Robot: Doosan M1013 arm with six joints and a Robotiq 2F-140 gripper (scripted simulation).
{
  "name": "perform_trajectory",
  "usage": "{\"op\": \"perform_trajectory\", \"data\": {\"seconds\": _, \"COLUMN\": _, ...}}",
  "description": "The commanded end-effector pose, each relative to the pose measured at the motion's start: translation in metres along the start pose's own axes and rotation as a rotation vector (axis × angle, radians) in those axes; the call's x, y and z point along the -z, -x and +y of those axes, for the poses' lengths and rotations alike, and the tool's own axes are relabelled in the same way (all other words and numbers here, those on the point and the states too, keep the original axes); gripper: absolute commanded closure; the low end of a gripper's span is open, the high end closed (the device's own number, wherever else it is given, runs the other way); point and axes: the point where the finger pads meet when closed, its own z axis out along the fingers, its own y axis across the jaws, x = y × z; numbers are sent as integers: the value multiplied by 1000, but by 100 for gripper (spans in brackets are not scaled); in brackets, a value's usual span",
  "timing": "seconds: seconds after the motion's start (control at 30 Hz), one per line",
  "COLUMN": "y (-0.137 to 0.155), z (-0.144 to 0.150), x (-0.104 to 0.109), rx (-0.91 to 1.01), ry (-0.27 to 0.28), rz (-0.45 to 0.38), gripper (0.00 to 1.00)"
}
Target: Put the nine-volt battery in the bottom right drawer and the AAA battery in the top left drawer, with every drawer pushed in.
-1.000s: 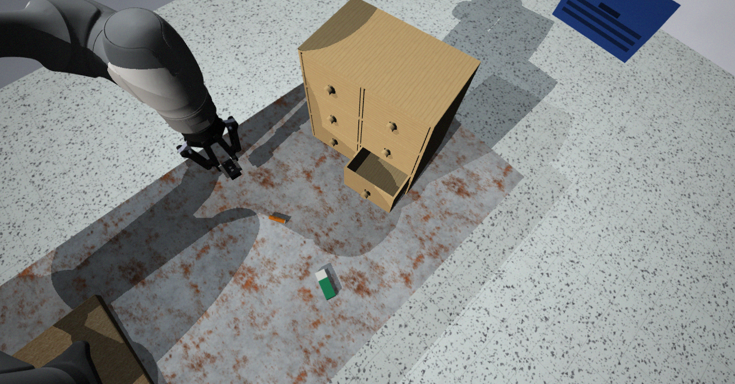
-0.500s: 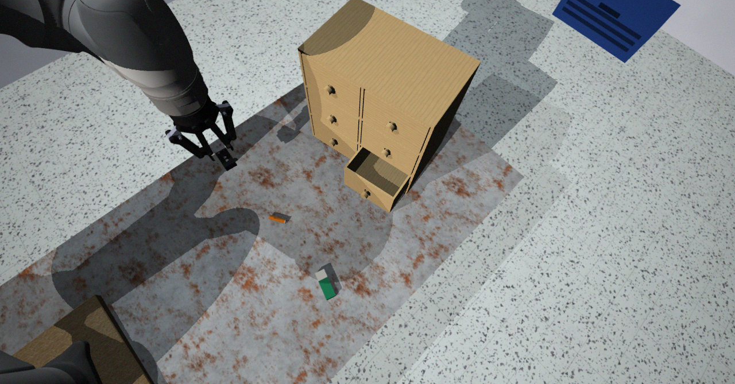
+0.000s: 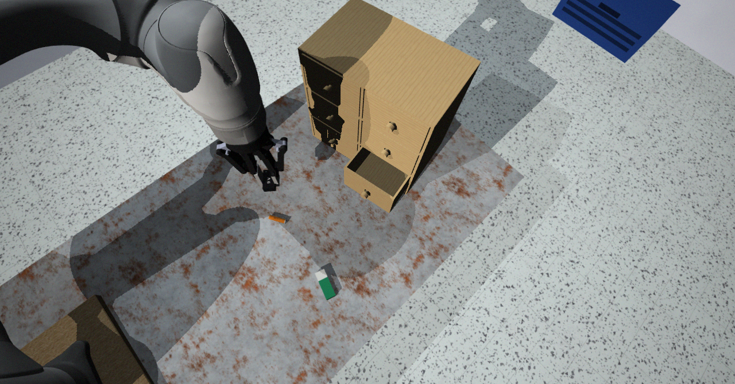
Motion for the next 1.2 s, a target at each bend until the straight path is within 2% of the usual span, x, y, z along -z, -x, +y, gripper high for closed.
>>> {"op": "perform_trajectory", "data": {"seconds": 0.0, "y": 27, "z": 35, "x": 0, "rx": -203, "ry": 3, "rz": -3, "gripper": 86}}
{"op": "perform_trajectory", "data": {"seconds": 0.1, "y": 27, "z": 35, "x": 0, "rx": -203, "ry": 3, "rz": -3, "gripper": 86}}
{"op": "perform_trajectory", "data": {"seconds": 0.13, "y": 48, "z": 58, "x": 0, "rx": -342, "ry": 3, "rz": -3, "gripper": 86}}
{"op": "perform_trajectory", "data": {"seconds": 0.2, "y": 48, "z": 58, "x": 0, "rx": -342, "ry": 3, "rz": -3, "gripper": 86}}
{"op": "perform_trajectory", "data": {"seconds": 0.23, "y": 67, "z": 77, "x": 0, "rx": -463, "ry": 4, "rz": -3, "gripper": 86}}
{"op": "perform_trajectory", "data": {"seconds": 0.3, "y": 67, "z": 77, "x": 0, "rx": -463, "ry": 4, "rz": -3, "gripper": 86}}
{"op": "perform_trajectory", "data": {"seconds": 0.33, "y": 83, "z": 92, "x": 0, "rx": -561, "ry": 4, "rz": -3, "gripper": 86}}
{"op": "perform_trajectory", "data": {"seconds": 0.4, "y": 83, "z": 92, "x": 0, "rx": -561, "ry": 4, "rz": -3, "gripper": 86}}
{"op": "perform_trajectory", "data": {"seconds": 0.43, "y": 95, "z": 102, "x": 0, "rx": -630, "ry": 4, "rz": -3, "gripper": 86}}
{"op": "perform_trajectory", "data": {"seconds": 0.53, "y": 106, "z": 111, "x": 1, "rx": -690, "ry": 4, "rz": -3, "gripper": 86}}
{"op": "perform_trajectory", "data": {"seconds": 0.77, "y": 106, "z": 111, "x": 3, "rx": -693, "ry": 4, "rz": -3, "gripper": 86}}
{"op": "perform_trajectory", "data": {"seconds": 1.17, "y": 106, "z": 111, "x": 30, "rx": -693, "ry": 4, "rz": -3, "gripper": 86}}
